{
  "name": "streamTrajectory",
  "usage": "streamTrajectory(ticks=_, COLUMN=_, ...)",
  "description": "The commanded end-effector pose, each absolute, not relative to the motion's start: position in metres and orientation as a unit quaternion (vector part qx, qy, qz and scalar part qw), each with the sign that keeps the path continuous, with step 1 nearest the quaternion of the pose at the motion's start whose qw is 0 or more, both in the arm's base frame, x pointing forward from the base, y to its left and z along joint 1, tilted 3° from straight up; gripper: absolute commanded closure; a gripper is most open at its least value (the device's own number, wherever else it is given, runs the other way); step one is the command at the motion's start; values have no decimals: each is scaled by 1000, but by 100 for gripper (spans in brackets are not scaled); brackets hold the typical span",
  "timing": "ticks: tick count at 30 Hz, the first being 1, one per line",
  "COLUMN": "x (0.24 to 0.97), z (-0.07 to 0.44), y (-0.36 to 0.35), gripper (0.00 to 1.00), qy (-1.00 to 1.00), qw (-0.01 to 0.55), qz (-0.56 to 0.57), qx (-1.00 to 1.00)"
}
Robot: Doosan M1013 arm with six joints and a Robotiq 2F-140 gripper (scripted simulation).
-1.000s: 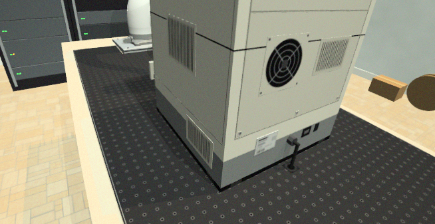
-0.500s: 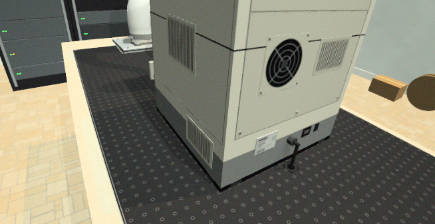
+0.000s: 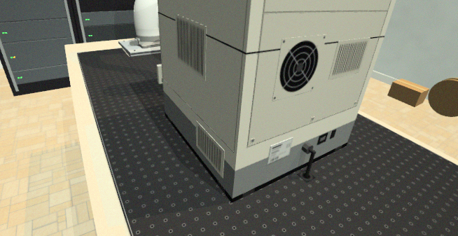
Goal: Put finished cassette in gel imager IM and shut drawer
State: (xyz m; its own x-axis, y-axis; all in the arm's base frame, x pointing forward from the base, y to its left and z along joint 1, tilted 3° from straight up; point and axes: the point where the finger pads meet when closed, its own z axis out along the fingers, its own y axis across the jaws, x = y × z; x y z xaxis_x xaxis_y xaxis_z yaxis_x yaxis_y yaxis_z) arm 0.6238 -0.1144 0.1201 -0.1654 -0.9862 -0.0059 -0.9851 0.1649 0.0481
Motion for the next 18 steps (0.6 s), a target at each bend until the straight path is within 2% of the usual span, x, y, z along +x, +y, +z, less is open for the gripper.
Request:
streamTrajectory(ticks=1, x=621, z=122, y=-114, gripper=38, qy=-763, qw=13, qz=-20, qx=646)
streamTrajectory(ticks=18, x=605, z=133, y=-111, gripper=38, qy=-763, qw=13, qz=-20, qx=646)
